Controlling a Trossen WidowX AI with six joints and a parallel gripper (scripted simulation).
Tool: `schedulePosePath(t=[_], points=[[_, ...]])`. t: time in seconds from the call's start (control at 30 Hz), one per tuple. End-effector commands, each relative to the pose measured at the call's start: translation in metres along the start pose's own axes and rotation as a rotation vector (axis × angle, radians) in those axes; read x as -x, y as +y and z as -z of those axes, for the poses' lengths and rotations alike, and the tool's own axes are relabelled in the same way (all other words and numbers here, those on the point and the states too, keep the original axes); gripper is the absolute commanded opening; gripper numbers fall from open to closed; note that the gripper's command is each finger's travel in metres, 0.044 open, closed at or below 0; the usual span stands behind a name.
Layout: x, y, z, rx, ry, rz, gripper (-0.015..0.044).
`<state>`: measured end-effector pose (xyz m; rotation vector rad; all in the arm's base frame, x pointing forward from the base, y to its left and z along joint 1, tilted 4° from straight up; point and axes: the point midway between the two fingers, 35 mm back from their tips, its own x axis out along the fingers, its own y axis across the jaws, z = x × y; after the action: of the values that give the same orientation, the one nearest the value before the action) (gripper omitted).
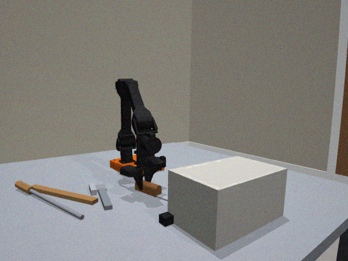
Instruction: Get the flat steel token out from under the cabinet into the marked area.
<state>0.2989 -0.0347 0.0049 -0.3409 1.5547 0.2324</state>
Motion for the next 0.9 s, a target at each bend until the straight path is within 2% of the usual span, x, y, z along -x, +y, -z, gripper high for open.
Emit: schedulePosePath(t=[0.0,0.87], points=[[-0.001,0.0,0.008,0.001,0.003,0.0,0.0],[-0.001,-0.002,0.043,0.001,0.006,0.0,0.0]])
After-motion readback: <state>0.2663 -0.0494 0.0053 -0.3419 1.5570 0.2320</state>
